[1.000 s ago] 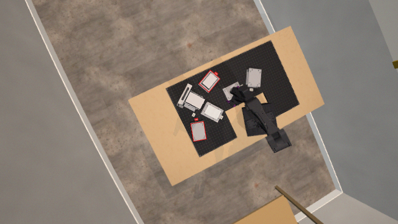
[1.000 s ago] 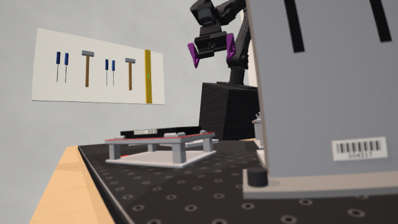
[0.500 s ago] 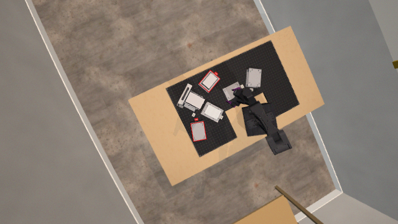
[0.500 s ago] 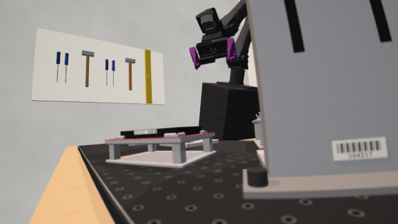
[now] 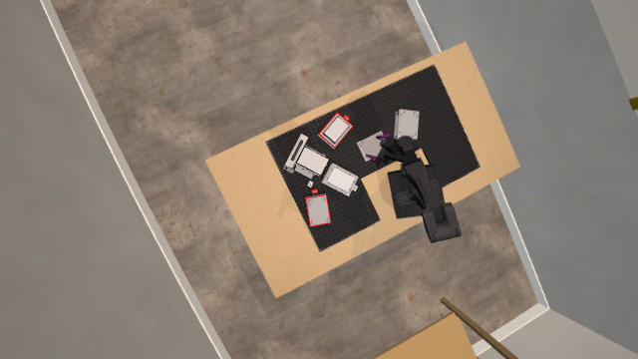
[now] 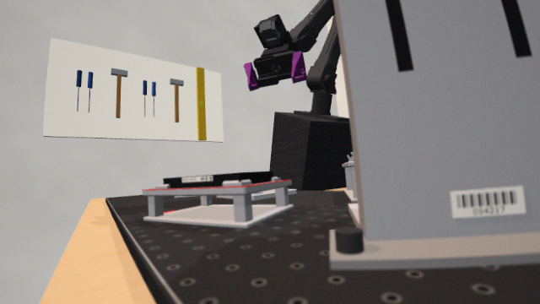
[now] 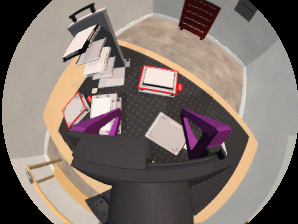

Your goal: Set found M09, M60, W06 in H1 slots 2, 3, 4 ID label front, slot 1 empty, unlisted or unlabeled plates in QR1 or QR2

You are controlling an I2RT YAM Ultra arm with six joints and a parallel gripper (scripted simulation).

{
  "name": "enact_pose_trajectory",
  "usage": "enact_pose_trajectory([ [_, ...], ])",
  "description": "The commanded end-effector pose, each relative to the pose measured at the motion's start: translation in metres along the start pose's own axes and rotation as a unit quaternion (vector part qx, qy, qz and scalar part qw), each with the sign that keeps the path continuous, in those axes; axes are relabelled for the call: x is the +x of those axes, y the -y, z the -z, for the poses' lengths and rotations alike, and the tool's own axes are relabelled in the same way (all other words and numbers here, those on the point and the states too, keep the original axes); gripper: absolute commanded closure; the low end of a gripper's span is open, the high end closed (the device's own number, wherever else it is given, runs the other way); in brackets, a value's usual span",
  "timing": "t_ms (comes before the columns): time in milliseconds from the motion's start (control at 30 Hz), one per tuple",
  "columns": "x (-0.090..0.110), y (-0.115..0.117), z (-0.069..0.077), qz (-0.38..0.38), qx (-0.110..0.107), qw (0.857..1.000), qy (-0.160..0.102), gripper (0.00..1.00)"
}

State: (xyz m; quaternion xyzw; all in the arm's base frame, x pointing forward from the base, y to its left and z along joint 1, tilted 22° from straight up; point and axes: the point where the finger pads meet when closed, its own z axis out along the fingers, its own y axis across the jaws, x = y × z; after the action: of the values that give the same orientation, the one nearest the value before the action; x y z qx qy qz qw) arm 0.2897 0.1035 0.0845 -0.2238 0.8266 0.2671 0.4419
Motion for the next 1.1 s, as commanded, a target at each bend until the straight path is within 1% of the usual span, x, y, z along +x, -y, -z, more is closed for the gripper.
enact_pose_trajectory([
  [0,-0.002,0.003,0.004,0.018,-0.014,1.000,0.008,0.00],
  [133,0.002,0.015,0.008,0.018,-0.014,1.000,0.008,0.00],
  [200,0.002,0.015,0.008,0.018,-0.014,1.000,0.008,0.00],
  [700,0.022,0.057,0.027,0.018,-0.013,1.000,0.007,0.00],
  [767,0.022,0.057,0.027,0.018,-0.013,1.000,0.007,0.00],
  [1067,0.035,0.082,0.039,0.018,-0.013,1.000,0.007,0.00],
])
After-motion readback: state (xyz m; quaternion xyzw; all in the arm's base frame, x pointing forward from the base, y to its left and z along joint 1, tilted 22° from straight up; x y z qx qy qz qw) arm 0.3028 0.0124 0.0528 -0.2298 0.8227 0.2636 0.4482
